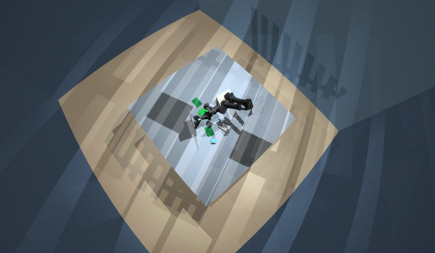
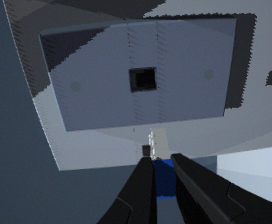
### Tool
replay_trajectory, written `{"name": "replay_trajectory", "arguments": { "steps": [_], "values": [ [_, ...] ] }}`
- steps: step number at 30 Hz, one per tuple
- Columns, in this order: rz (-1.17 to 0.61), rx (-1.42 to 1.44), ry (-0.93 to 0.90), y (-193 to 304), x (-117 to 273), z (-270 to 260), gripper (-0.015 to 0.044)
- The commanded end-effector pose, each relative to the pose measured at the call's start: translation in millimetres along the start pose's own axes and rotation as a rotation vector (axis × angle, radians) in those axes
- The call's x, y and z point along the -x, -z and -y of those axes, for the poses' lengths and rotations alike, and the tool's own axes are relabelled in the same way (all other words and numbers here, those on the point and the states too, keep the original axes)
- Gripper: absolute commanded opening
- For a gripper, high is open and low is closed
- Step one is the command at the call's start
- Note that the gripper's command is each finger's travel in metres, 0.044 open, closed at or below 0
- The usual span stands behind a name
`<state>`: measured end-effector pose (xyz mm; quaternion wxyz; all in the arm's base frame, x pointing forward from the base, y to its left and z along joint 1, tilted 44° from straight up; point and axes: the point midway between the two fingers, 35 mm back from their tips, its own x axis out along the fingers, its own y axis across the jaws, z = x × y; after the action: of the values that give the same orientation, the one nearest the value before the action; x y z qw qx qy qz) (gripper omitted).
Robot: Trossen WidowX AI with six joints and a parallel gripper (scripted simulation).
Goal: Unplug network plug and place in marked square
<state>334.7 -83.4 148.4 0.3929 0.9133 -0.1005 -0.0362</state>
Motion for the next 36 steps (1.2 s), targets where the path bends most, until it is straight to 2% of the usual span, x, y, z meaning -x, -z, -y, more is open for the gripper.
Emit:
{"name": "replay_trajectory", "arguments": {
  "steps": [1, 36],
  "values": [
    [0.006, -0.007, 0.005, 0, 3, 2, 0.0],
    [0.002, -0.001, 0.002, 3, 12, -12, 0.0]
  ]
}}
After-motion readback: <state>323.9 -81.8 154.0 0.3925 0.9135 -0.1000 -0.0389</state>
